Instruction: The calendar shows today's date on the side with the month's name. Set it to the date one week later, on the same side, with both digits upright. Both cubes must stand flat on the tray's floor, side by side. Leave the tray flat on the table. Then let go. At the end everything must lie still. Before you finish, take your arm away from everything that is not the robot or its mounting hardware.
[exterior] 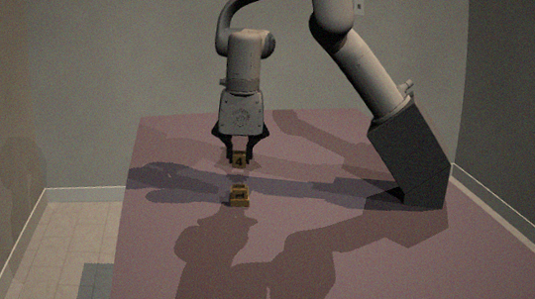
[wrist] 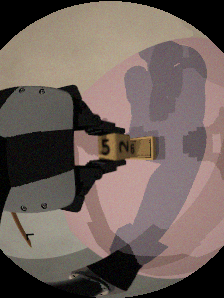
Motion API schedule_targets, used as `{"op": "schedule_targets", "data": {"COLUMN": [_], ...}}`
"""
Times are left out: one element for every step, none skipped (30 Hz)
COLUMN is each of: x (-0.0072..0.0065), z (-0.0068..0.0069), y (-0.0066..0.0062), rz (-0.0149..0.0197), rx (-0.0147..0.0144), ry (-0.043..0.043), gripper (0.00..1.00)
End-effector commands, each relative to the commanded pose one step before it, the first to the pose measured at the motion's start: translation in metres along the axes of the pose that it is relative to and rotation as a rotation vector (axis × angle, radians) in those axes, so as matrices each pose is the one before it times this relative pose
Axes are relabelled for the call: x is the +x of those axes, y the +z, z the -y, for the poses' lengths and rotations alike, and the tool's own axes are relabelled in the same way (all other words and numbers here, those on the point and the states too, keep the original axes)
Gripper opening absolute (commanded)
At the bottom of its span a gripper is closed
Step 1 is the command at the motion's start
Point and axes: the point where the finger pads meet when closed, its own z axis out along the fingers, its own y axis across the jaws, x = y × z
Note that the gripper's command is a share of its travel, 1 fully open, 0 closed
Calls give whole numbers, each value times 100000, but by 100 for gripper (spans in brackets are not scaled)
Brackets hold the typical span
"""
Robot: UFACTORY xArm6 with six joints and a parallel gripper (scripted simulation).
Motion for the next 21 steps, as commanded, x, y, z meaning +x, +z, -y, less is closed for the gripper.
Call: {"op": "schedule_targets", "data": {"x": [92,0,2,-1,0,1,0,-1,-1,-1,0,0,0,0,0,0,0,0,0,0,-1], "z": [121,0,5,-2,0,2,-1,-2,-2,-1,0,0,0,0,0,0,0,0,0,0,0], "y": [-2007,0,-226,-193,-165,-136,-103,-73,-46,-25,-10,-1,0,0,0,0,0,0,0,0,0], "rz": [-966,0,-14,7,0,-8,2,6,5,4,1,0,0,0,0,0,0,0,0,0,0], "rx": [-3306,0,11,-6,0,6,-2,-4,-4,-3,-1,0,0,0,0,0,0,0,0,0,-1], "ry": [-430,0,1,-1,0,1,0,-1,-1,0,0,0,0,0,0,0,0,0,0,0,-16], "gripper": [29,29,29,29,29,29,29,29,29,29,29,29,29,29,29,29,29,29,29,29,29]}}
